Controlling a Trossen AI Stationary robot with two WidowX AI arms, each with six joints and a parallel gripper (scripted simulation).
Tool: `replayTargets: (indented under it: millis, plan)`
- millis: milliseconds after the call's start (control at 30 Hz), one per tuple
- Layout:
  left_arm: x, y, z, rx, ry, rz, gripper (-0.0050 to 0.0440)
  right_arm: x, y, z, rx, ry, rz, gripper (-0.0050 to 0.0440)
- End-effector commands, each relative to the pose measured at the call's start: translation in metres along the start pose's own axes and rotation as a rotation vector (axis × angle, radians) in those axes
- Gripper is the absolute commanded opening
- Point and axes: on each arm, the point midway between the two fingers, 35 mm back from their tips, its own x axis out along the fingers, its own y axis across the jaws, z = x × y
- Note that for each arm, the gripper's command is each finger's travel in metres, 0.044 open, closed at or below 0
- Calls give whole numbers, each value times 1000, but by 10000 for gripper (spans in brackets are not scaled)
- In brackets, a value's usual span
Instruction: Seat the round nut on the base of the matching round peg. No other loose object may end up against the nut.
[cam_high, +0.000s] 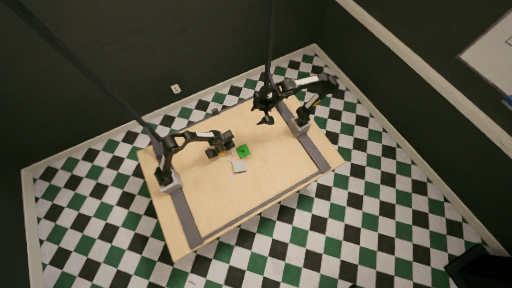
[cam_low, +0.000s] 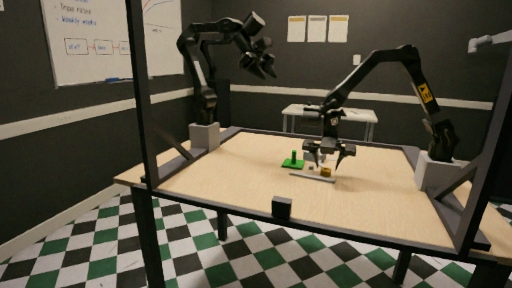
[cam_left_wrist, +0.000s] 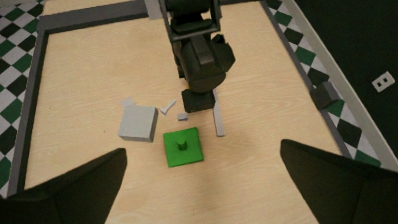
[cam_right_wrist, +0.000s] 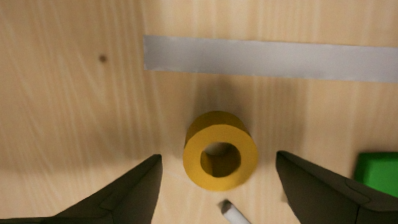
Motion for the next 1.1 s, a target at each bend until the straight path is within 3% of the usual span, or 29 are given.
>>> replayTargets:
  millis: [0,300,433,567,1067]
  plan:
    - [-5,0,4,2,-18,1,440,4,-1,1,-10,5,-5,300]
    - [-5,0,4,2,-18,1,440,15,-3,1,-10,4,-10,300]
    - [-5,0,4,2,-18,1,440,11,-5,1,-10,3,-24,241]
    - [-5,0,4,2,-18,1,440,9,-7,1,-4,0,-28,241]
    - [-5,0,4,2,-18,1,440,9,-7,1,-4,0,-28,141]
